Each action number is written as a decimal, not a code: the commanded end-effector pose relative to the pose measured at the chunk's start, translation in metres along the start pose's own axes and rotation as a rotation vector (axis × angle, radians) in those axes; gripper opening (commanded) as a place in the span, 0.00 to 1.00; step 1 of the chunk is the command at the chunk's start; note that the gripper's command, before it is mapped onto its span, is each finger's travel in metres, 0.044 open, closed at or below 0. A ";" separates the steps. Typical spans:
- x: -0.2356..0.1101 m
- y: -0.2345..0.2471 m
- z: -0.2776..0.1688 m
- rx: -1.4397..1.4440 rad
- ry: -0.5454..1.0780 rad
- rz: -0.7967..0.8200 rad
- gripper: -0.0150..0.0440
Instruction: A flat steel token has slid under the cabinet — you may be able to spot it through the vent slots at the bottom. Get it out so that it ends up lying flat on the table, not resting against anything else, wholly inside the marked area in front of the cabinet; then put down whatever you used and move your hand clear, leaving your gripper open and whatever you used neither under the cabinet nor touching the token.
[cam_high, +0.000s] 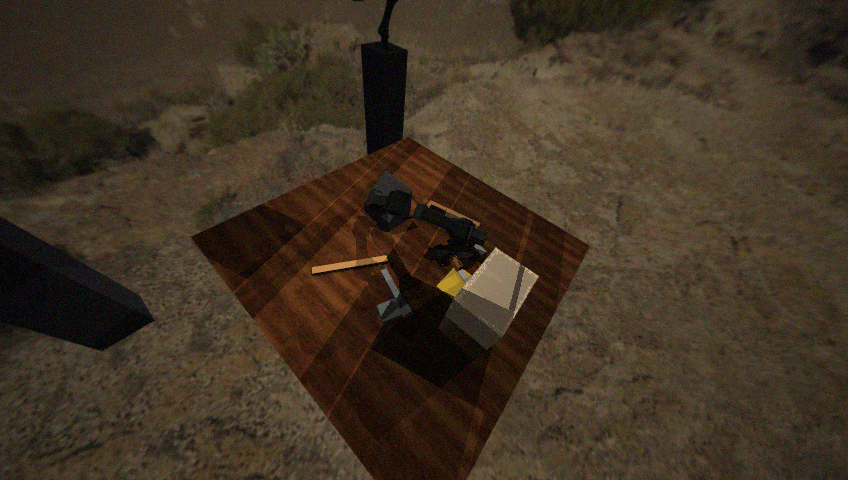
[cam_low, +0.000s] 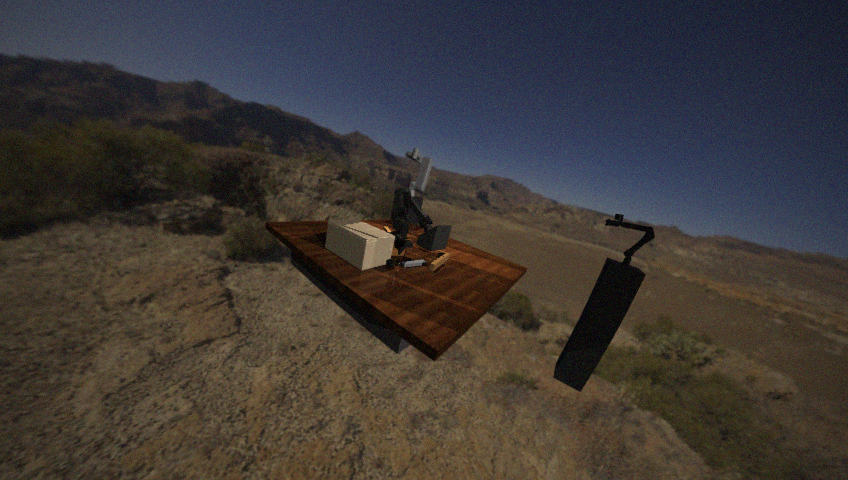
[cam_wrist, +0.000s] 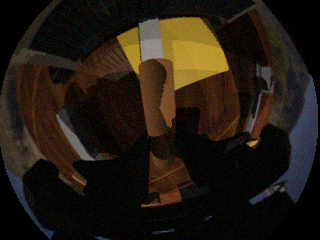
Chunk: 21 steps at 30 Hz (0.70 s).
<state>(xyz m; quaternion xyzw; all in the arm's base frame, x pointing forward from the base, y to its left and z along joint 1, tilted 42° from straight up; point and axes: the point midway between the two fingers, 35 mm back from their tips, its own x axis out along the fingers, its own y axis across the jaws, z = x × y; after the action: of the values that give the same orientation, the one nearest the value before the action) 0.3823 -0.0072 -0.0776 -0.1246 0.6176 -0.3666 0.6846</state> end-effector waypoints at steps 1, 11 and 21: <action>0.001 0.000 -0.008 -0.003 0.002 -0.003 0.25; 0.001 0.001 -0.019 -0.003 0.003 -0.003 0.25; 0.001 0.001 -0.031 -0.004 0.003 -0.003 0.25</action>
<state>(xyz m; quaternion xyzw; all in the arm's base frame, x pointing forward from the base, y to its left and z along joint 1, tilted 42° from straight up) 0.3609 0.0003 -0.0835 -0.1241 0.6179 -0.3664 0.6846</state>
